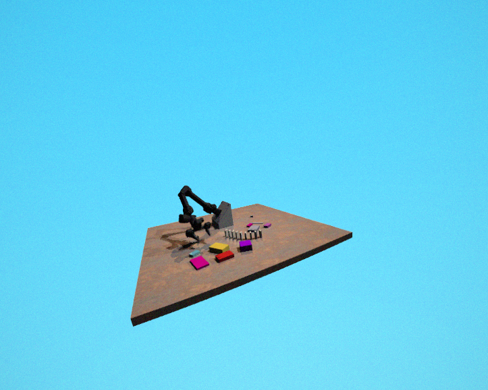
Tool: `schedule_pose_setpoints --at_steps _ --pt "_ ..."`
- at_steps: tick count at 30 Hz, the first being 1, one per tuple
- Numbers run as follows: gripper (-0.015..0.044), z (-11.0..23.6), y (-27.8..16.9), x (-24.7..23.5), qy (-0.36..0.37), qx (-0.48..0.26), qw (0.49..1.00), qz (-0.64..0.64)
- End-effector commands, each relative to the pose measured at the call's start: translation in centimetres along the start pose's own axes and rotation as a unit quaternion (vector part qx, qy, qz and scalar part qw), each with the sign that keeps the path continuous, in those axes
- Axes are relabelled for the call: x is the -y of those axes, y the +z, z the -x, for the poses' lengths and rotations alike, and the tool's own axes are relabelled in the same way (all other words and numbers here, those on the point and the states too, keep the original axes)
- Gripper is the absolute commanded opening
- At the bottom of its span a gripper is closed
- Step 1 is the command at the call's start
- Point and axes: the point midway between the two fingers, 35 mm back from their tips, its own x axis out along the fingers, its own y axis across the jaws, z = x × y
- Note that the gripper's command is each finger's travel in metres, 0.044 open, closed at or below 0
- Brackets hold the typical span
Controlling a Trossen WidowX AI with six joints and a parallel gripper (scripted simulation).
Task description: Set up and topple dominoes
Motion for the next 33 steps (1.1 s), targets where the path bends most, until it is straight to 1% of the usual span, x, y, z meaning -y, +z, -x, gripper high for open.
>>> schedule_pose_setpoints --at_steps 1,4,5,7,9,10,11,12,25,33 --pt "0.0440 1.3 -0.5 -1.3 0.072 -0.151 0.977 0.133" --pt "0.0440 3.3 -0.7 -1.7 0.120 -0.231 0.937 0.235" --pt "0.0440 4.2 -0.7 -1.7 0.139 -0.258 0.914 0.280" --pt "0.0440 6.1 -0.6 -1.4 0.180 -0.303 0.856 0.379" --pt "0.0440 8.1 -0.1 -0.8 0.220 -0.339 0.778 0.480" --pt "0.0440 8.9 0.1 -0.4 0.235 -0.350 0.745 0.517" --pt "0.0440 9.3 0.3 -0.2 0.244 -0.355 0.723 0.539" --pt "0.0440 9.4 0.3 -0.1 0.247 -0.357 0.716 0.547" --pt "0.0440 9.4 0.2 -0.1 0.247 -0.357 0.716 0.546" --pt "0.0440 5.7 -4.3 0.2 0.246 -0.358 0.716 0.547"
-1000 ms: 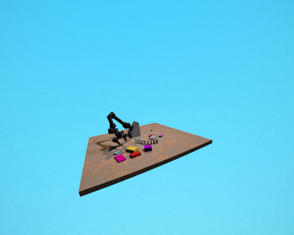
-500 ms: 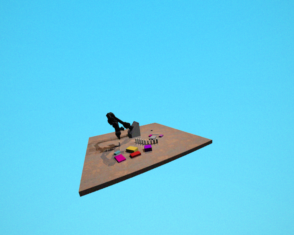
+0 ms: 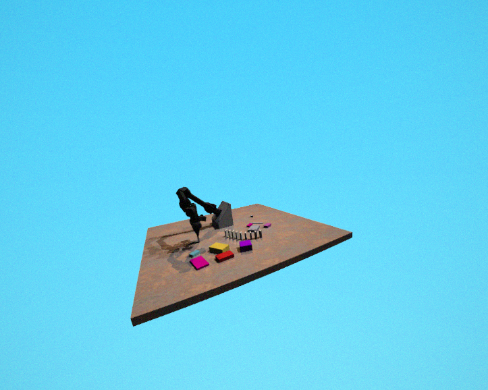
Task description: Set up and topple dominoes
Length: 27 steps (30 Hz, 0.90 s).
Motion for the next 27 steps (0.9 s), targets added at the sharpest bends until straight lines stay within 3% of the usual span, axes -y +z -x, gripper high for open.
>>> schedule_pose_setpoints --at_steps 1,15,27 --pt "0.0440 -2.4 0.2 -0.4 0.005 0.001 1.000 0.005" --pt "0.0440 -4.0 0.2 -0.5 0.005 0.000 1.000 0.006" --pt "0.0125 -4.0 0.2 -0.5 0.005 0.000 1.000 0.006"
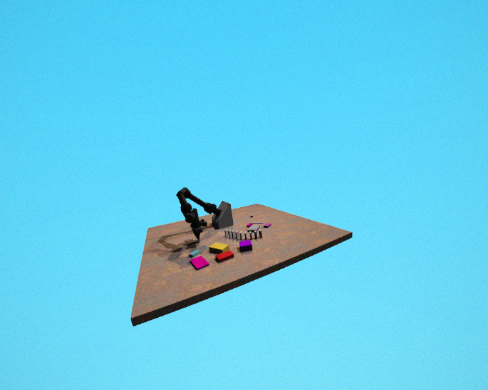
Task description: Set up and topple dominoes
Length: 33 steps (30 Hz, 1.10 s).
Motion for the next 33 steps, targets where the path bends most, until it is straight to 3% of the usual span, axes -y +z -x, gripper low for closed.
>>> schedule_pose_setpoints --at_steps 1,11,21,27,33 --pt "0.0107 -0.1 0.1 0.0 -0.001 0.002 1.000 0.002" --pt "0.0107 0.2 0.1 0.1 -0.001 0.003 1.000 0.002" --pt "0.0107 12.9 0.1 0.1 0.002 0.005 1.000 0.001" --pt "0.0107 13.2 0.2 0.1 0.001 0.005 1.000 -0.004" --pt "0.0107 13.2 6.7 1.5 0.003 0.018 0.986 -0.164"
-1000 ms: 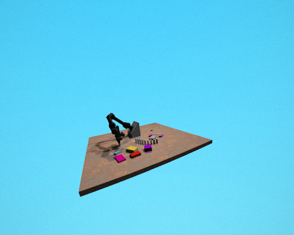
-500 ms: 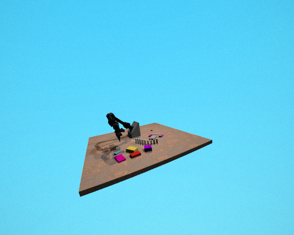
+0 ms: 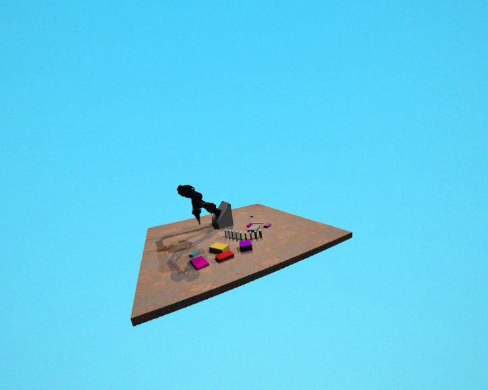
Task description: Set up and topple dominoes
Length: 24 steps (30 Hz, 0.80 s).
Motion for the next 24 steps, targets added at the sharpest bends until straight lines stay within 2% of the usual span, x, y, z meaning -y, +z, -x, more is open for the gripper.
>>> schedule_pose_setpoints --at_steps 1,7,13,24 --pt "0.0107 -0.3 5.0 -0.4 0.009 0.006 0.995 -0.098" --pt "0.0107 -0.3 11.6 -2.2 0.011 0.004 0.962 -0.275" --pt "0.0107 -0.3 15.4 -4.2 0.008 -0.004 0.922 -0.388" --pt "0.0107 -0.3 16.1 -4.6 0.007 -0.005 0.913 -0.409"
